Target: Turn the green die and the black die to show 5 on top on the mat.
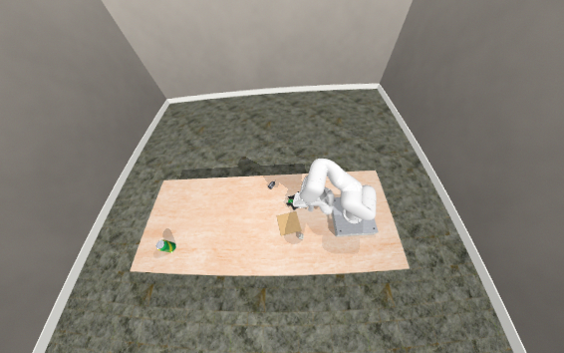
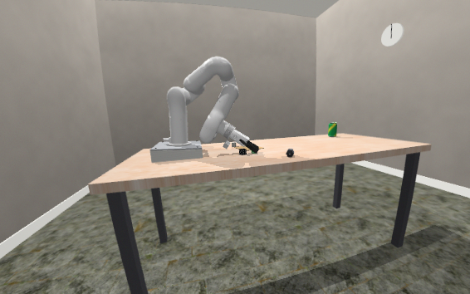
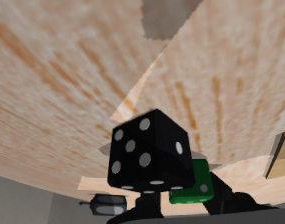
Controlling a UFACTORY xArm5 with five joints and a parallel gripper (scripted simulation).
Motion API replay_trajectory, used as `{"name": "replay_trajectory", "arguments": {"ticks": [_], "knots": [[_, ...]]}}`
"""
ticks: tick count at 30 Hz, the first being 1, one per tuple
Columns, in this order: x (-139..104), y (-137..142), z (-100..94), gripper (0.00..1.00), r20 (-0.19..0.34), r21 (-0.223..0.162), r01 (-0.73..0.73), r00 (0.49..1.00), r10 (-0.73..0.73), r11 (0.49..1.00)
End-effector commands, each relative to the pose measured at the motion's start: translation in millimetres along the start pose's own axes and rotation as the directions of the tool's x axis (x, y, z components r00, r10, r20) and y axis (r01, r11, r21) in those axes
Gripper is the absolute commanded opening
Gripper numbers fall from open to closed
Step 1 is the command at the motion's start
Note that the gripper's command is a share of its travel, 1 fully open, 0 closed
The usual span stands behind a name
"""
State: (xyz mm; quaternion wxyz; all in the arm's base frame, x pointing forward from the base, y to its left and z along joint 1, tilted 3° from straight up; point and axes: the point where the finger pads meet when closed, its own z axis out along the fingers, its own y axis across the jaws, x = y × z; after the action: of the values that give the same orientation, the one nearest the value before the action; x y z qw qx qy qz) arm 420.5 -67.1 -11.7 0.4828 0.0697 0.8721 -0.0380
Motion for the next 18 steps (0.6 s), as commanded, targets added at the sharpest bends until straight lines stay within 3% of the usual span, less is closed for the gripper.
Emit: {"name": "replay_trajectory", "arguments": {"ticks": [1, 18], "knots": [[-1, 0, -4.6, 0.47, 0.002, 0.000, 0.000, 1.000, 0.000, 1.000], [-1, 0, -48.7, 0.47, 0.002, 0.000, 0.000, 1.000, 0.000, 1.000]]}}
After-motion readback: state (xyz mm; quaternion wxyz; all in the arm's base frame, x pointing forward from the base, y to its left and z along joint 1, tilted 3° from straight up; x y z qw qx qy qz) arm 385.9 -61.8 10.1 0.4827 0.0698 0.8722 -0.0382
